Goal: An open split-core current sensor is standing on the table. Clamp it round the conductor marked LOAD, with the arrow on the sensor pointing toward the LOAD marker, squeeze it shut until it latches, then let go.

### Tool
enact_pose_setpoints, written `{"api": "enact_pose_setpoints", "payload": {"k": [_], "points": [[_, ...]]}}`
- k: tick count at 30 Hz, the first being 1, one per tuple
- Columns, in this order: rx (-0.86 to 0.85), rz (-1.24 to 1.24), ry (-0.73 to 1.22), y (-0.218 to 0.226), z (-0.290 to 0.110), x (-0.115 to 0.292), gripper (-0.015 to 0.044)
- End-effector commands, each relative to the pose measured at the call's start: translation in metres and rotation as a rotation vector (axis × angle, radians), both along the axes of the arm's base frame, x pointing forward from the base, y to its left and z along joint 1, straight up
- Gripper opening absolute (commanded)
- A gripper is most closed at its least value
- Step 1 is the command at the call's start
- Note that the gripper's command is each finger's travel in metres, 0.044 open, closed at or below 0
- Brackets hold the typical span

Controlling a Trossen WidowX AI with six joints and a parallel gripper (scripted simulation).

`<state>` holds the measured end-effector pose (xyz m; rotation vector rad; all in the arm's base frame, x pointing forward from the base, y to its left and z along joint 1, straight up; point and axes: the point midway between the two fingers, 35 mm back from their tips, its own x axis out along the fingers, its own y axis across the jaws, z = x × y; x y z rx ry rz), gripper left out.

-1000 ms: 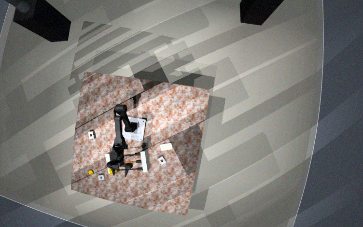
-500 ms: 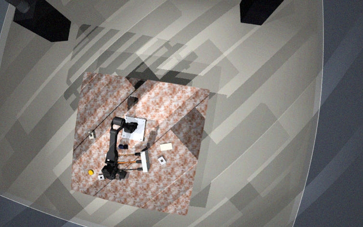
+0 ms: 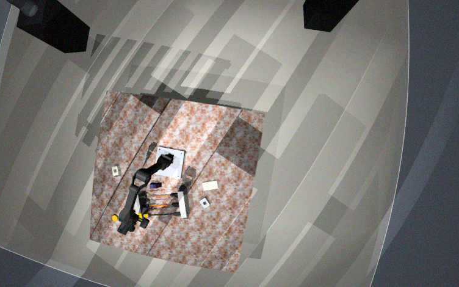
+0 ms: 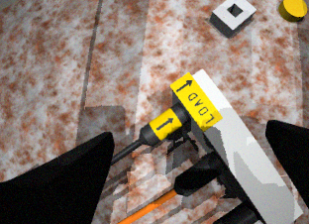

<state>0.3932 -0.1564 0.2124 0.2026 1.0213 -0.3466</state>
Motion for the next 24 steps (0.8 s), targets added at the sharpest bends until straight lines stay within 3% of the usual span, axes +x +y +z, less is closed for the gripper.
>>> {"api": "enact_pose_setpoints", "payload": {"k": [1,19,24], "points": [[0.037,-0.030,0.088,-0.016,-0.008,-0.003,0.0440],[0.037,-0.030,0.088,-0.016,-0.008,-0.003,0.0440],[0.020,0.092,0.215,-0.005,-0.027,-0.052,0.0440]]}}
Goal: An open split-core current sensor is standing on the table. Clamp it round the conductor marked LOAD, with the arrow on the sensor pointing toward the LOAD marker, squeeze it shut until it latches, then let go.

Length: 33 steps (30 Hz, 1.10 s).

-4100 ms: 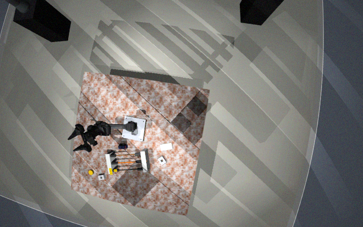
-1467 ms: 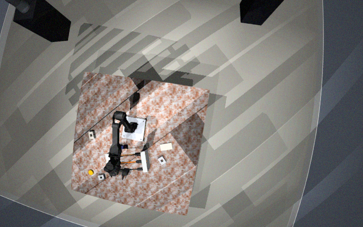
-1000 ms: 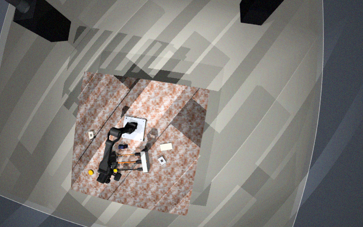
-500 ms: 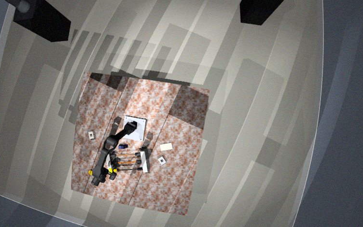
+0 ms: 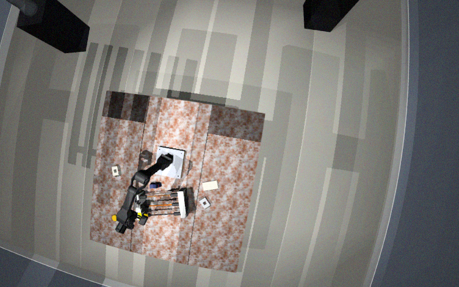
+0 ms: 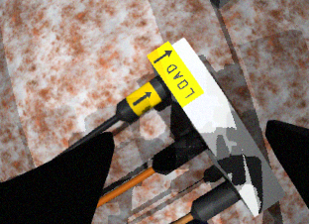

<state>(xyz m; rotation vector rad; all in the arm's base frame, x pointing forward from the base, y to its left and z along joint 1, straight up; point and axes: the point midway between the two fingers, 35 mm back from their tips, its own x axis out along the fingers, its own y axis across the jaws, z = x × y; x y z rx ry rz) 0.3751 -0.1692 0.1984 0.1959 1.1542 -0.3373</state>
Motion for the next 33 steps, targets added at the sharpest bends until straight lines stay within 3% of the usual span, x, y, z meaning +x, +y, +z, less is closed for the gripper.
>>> {"api": "enact_pose_setpoints", "payload": {"k": [1,10,33], "points": [[0.001,0.115,0.119,0.011,-0.019,-0.048,0.0440],[0.060,0.439,0.374,0.052,-0.070,-0.167,0.0440],[0.062,0.445,0.378,0.052,-0.093,-0.167,0.0440]]}}
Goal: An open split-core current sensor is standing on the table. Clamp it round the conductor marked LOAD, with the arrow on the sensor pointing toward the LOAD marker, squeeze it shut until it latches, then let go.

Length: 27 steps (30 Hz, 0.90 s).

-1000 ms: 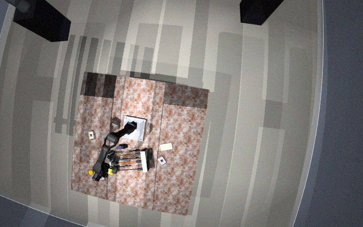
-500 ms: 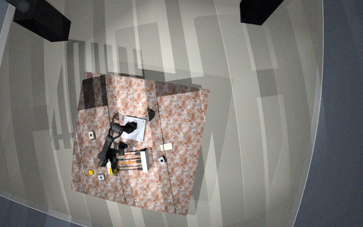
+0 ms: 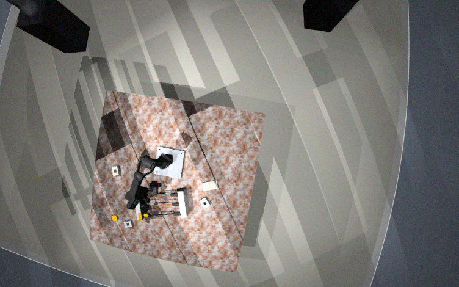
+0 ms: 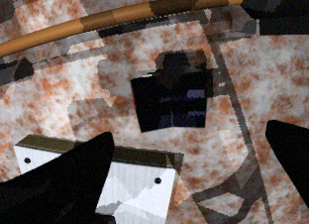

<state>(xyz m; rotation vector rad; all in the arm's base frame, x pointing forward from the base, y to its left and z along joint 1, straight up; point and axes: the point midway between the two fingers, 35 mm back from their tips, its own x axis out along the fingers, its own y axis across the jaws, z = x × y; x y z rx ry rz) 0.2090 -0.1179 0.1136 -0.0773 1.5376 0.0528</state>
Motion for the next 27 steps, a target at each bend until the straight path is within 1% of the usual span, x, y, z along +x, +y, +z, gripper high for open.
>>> {"api": "enact_pose_setpoints", "payload": {"k": [1,26,27], "points": [[0.005,0.006,0.005,0.001,-0.009,-0.001,0.0440],[0.005,0.006,0.006,0.001,-0.046,-0.002,0.0440],[0.001,0.001,0.002,0.000,-0.041,0.000,0.0414]]}}
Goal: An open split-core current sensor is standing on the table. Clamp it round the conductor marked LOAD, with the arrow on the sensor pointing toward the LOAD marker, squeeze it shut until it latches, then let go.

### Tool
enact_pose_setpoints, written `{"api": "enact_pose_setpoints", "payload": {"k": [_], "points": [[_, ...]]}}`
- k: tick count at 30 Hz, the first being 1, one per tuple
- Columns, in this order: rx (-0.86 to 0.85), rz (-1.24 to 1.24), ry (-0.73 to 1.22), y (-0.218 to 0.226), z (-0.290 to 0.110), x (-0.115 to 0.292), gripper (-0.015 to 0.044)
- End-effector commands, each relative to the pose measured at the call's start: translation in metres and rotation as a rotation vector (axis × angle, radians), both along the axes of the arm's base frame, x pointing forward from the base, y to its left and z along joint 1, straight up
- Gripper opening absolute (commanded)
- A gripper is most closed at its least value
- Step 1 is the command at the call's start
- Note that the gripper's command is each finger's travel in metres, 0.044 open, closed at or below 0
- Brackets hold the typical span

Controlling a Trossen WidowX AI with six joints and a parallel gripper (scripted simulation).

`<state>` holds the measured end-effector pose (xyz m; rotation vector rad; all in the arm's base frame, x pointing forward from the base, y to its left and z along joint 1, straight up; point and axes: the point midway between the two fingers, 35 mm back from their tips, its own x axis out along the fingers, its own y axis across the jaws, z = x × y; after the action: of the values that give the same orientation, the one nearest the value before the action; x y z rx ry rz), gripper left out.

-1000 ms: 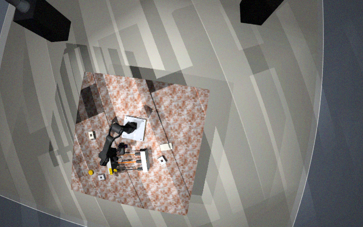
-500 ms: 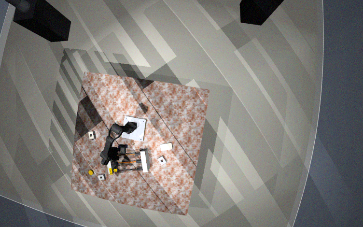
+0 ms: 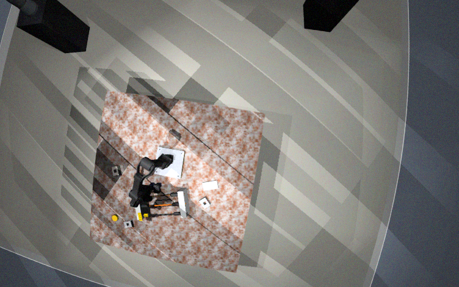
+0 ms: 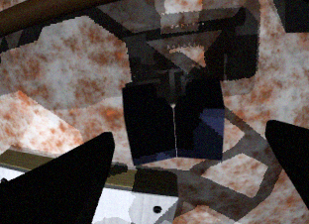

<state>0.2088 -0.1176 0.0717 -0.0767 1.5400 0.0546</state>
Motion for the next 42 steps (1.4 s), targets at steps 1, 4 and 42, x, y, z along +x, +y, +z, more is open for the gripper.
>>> {"api": "enact_pose_setpoints", "payload": {"k": [1,4,42], "points": [[0.000,0.000,-0.001,0.000,0.001,0.000,0.0387],[0.000,0.000,-0.001,0.000,0.001,0.000,0.0328],[0.002,0.005,0.002,0.000,0.093,0.000,0.0000]]}}
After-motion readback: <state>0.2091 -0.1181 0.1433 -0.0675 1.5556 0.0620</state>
